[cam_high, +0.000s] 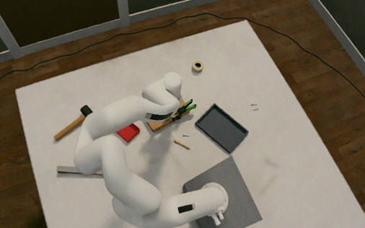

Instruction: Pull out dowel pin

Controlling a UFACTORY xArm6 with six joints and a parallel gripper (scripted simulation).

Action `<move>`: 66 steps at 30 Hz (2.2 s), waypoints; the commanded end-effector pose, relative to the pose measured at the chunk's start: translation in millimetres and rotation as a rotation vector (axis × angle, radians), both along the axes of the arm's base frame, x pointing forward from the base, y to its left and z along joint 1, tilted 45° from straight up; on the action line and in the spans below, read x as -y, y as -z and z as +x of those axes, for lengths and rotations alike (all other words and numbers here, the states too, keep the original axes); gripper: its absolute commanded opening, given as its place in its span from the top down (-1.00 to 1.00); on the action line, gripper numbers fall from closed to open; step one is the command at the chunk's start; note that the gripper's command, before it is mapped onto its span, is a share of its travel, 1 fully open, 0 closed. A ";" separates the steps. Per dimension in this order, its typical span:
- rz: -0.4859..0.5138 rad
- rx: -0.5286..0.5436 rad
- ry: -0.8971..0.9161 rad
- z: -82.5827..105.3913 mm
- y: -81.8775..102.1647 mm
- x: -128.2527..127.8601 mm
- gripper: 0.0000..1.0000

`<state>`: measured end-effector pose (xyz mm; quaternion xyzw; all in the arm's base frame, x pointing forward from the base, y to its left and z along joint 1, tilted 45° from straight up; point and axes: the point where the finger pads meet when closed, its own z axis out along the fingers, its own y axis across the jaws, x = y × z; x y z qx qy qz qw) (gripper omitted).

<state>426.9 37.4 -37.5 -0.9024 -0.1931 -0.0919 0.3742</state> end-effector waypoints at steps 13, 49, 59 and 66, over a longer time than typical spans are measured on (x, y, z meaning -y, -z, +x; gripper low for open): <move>-0.007 0.225 -0.213 1.2 -1.0 1.3 1.00; 0.004 -0.099 0.106 1.2 -1.9 2.2 1.00; 0.008 -0.218 0.224 1.2 -2.0 2.3 1.00; 0.012 -0.322 0.327 1.2 -2.1 2.4 1.00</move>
